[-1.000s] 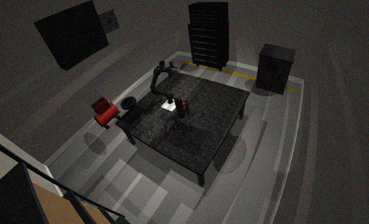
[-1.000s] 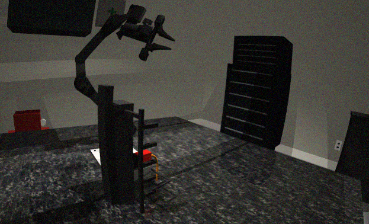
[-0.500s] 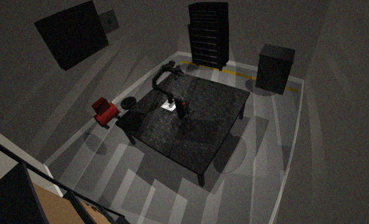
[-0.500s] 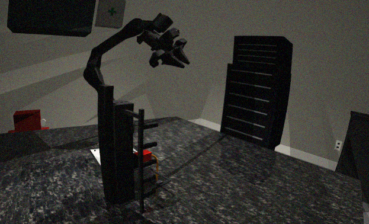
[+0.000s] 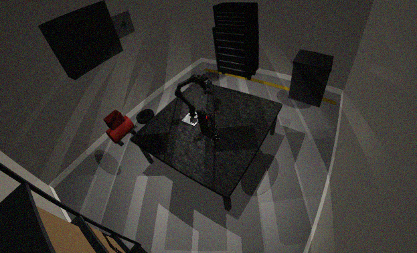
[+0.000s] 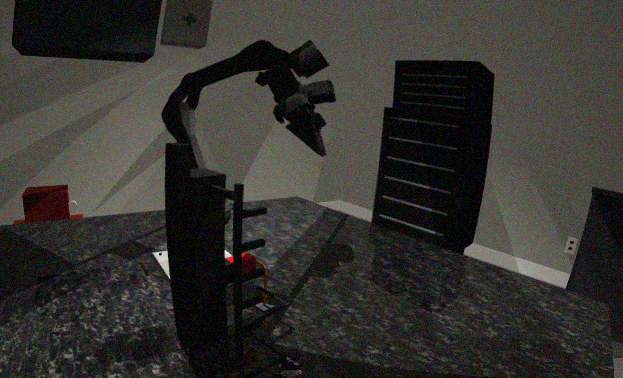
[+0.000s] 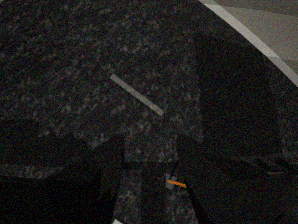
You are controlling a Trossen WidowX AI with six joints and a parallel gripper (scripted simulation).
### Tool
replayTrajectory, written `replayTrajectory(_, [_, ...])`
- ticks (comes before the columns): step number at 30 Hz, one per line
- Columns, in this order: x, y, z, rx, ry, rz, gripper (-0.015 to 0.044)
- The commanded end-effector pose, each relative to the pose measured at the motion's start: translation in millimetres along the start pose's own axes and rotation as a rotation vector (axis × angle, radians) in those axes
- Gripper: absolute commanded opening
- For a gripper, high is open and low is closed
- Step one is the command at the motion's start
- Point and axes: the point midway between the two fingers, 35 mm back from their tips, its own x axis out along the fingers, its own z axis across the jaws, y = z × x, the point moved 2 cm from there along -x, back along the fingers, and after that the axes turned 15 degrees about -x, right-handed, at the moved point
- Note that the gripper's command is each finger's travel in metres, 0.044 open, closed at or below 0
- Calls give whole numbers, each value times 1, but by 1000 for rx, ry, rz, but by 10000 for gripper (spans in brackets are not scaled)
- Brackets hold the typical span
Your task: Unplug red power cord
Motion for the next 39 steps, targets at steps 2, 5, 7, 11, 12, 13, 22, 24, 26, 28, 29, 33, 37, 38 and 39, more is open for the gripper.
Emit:
replayTrajectory(2, [60, 41, -27, -425, -120, 246, 160])
replayTrajectory(5, [73, 55, -35, -533, -177, 292, 160])
replayTrajectory(7, [81, 65, -40, -603, -222, 316, 160])
replayTrajectory(11, [96, 87, -50, -736, -322, 348, 160])
replayTrajectory(12, [99, 92, -52, -768, -348, 352, 160])
replayTrajectory(13, [102, 98, -54, -800, -376, 354, 160])
replayTrajectory(22, [123, 147, -67, -1030, -606, 310, 160])
replayTrajectory(24, [123, 147, -67, -1031, -606, 310, 160])
replayTrajectory(26, [123, 147, -67, -1031, -606, 310, 160])
replayTrajectory(28, [123, 147, -67, -1031, -606, 310, 160])
replayTrajectory(29, [123, 147, -67, -1031, -606, 310, 160])
replayTrajectory(33, [123, 147, -67, -1031, -606, 310, 160])
replayTrajectory(37, [123, 148, -69, -1031, -606, 310, 160])
replayTrajectory(38, [123, 148, -70, -1031, -606, 310, 160])
replayTrajectory(39, [123, 149, -71, -1031, -606, 310, 160])
